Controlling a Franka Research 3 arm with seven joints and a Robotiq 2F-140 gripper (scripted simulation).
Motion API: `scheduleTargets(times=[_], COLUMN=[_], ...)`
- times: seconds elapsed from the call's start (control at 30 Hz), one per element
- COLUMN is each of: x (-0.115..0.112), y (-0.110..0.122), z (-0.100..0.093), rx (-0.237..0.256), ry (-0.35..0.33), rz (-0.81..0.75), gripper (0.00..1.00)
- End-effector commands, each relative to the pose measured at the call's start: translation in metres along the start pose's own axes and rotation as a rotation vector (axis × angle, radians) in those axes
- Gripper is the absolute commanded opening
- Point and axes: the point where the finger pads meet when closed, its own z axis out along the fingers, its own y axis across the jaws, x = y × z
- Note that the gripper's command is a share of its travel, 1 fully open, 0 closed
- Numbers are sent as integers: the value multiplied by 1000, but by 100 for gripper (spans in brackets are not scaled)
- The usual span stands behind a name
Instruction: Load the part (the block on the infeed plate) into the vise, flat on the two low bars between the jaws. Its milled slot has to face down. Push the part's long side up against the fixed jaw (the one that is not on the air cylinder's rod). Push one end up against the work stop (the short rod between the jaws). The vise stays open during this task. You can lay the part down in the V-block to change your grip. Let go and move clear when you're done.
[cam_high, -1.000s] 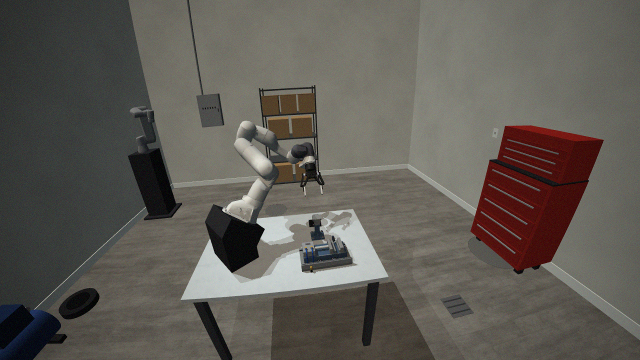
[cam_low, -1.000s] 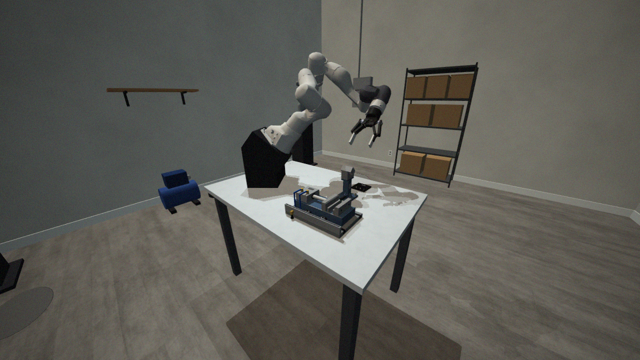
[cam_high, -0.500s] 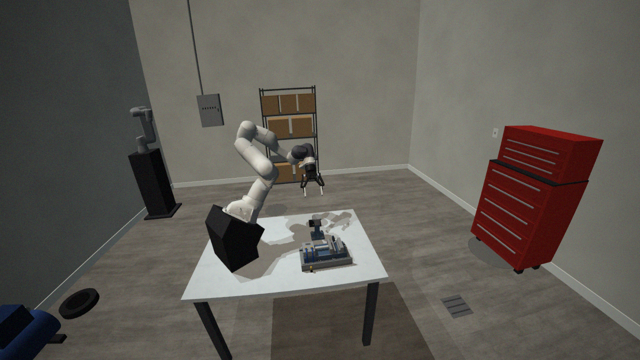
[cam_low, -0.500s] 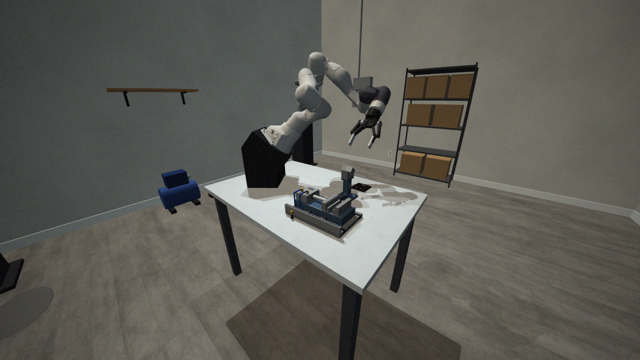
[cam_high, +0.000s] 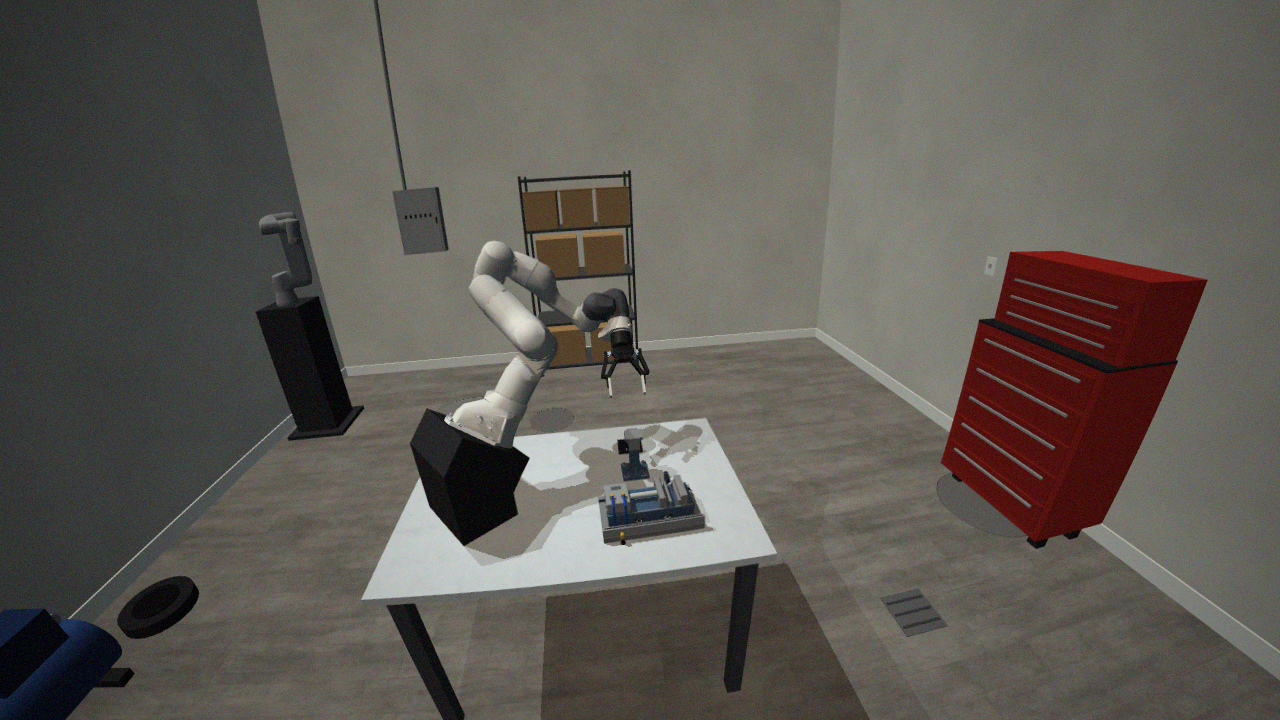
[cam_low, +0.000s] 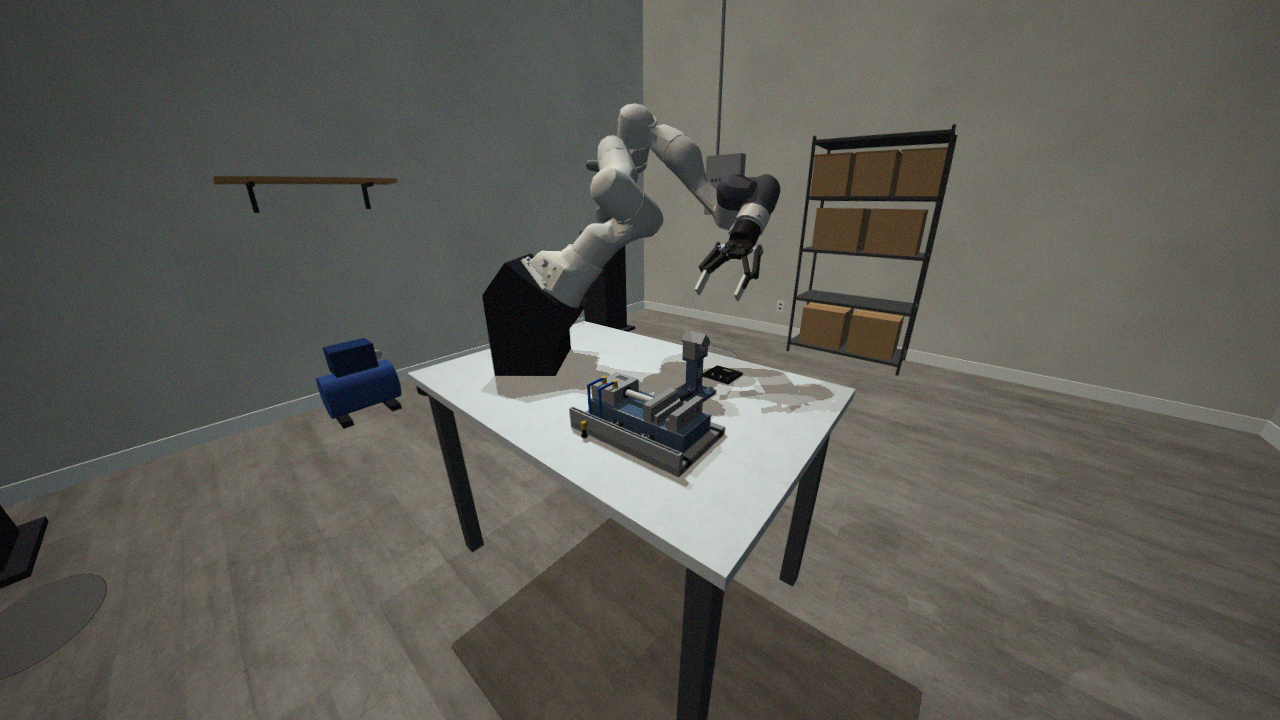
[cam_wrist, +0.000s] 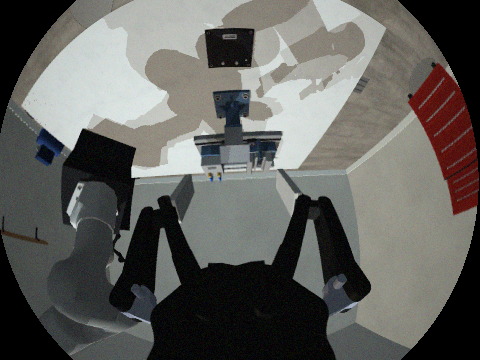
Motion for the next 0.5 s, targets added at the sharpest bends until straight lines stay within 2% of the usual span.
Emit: scheduleTargets(times=[0.0,0.47], x=[2,2], y=[2,2], z=[4,17], rx=[-5,-5], ry=[5,5], rz=[2,2], gripper=[76,76])
